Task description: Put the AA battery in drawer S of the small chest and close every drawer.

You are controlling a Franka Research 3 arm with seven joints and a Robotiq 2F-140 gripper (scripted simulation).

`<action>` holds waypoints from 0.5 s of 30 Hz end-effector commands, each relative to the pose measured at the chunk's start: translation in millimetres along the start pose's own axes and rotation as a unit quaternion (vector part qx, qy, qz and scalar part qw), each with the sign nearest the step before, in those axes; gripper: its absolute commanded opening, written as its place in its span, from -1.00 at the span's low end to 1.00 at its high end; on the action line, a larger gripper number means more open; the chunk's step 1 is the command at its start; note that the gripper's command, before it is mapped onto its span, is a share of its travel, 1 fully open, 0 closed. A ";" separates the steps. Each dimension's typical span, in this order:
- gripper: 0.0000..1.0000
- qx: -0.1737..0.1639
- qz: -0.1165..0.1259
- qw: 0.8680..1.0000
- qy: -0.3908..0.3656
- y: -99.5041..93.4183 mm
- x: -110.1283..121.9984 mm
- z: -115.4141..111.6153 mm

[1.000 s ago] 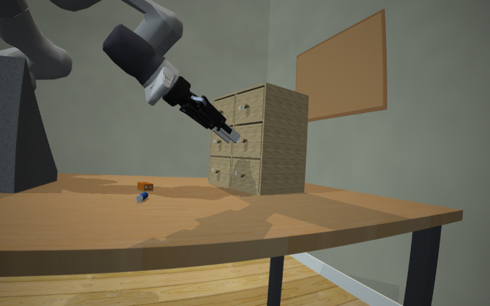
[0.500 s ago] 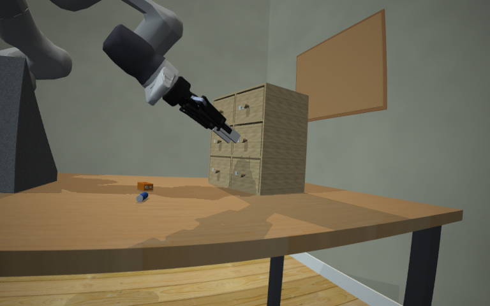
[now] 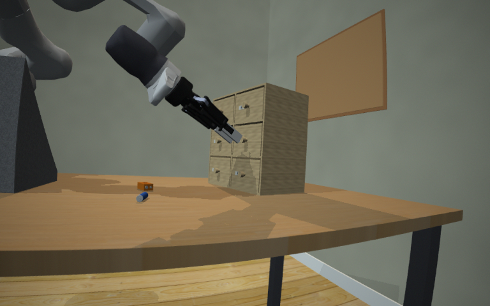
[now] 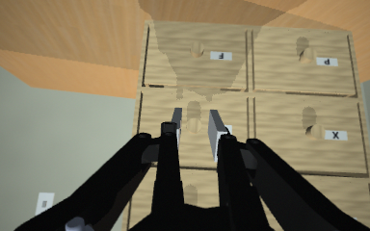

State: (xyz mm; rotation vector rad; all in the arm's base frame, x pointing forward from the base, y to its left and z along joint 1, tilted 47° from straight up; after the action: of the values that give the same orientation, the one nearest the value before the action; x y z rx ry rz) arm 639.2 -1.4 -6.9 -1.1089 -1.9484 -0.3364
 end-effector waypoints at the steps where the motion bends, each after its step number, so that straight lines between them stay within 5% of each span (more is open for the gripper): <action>1: -0.60 0.000 0.001 1.000 -0.002 2.8 0.1 -1.3; 15: -0.60 0.000 0.001 1.000 -0.002 22.4 1.5 -12.6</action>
State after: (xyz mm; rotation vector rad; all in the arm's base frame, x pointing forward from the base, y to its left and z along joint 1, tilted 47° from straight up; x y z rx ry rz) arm 660.4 4.0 -2.1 -1.1074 -1.9479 -0.3375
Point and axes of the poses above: the point where the finger pads meet when closed, its own y axis out along the fingers, its own x axis across the jaws, z = x × y, the point moved 1 cm from there along -y, back along the fingers, and after that the axes turned 7 degrees about y, right-handed, at the moved point
